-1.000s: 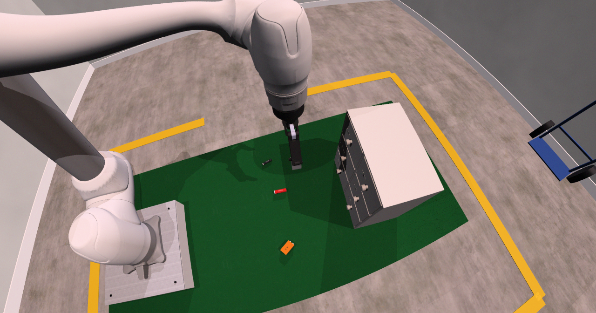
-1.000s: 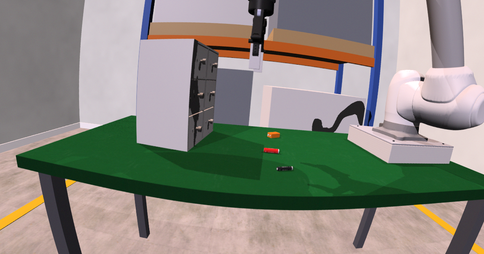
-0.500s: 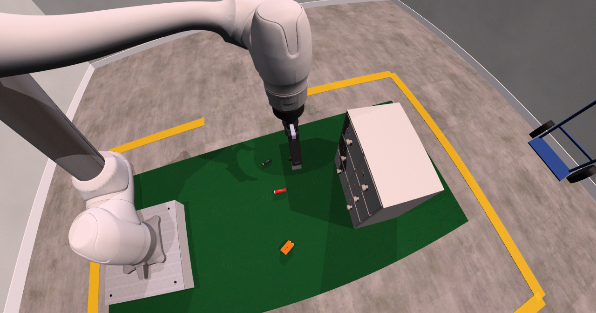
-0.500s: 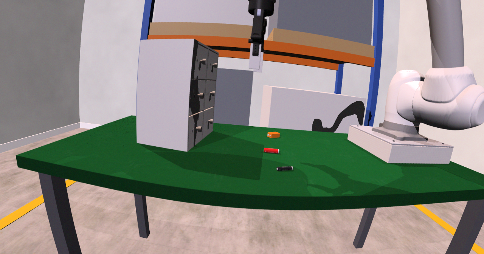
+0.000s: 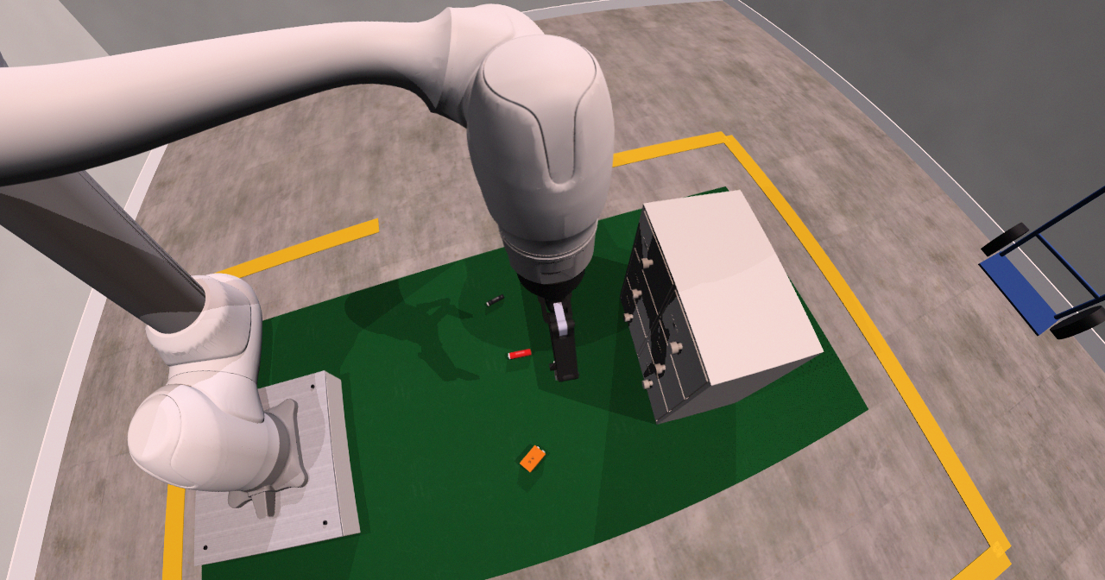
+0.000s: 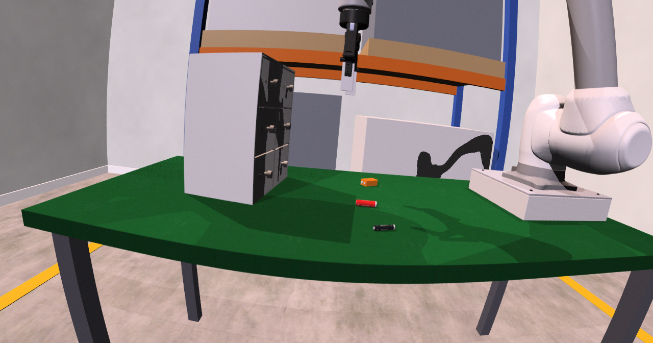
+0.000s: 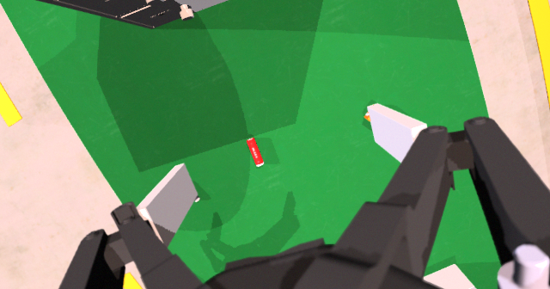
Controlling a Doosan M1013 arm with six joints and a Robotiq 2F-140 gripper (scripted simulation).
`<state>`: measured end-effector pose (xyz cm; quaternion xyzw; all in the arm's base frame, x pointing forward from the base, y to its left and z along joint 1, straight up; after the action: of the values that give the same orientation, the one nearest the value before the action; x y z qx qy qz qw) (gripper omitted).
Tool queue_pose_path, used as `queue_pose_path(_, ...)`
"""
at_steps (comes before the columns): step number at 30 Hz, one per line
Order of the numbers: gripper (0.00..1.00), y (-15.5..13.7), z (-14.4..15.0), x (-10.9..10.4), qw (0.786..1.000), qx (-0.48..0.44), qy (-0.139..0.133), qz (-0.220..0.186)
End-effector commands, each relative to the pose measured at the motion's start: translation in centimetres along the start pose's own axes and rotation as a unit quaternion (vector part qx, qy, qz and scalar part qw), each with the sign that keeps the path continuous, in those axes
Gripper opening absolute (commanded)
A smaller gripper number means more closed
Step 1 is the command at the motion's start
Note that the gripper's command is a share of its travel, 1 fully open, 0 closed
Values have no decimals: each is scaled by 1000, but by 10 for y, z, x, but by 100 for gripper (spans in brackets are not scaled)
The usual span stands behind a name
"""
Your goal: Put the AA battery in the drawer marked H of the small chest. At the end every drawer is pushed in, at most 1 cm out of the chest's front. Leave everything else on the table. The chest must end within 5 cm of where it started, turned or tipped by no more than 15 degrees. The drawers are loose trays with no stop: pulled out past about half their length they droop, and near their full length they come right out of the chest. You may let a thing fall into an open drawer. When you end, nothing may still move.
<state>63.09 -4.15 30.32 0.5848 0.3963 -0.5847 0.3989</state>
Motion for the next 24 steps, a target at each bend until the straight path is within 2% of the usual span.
queue_pose_path(1,100,5,38,-5,1000,-1,2,0)
queue_pose_path(15,100,4,38,-4,1000,-1,3,6)
queue_pose_path(24,100,3,39,0,1000,-1,7,30)
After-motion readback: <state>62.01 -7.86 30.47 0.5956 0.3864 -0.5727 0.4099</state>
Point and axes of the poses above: the point where the finger pads meet when closed, its own x axis out along the fingers, its own z axis across the jaws, y = z × x, the point moved 10 cm from there along -x, back along the fingers, and after that the axes turned 9 degrees about x, right-handed, at the moved point
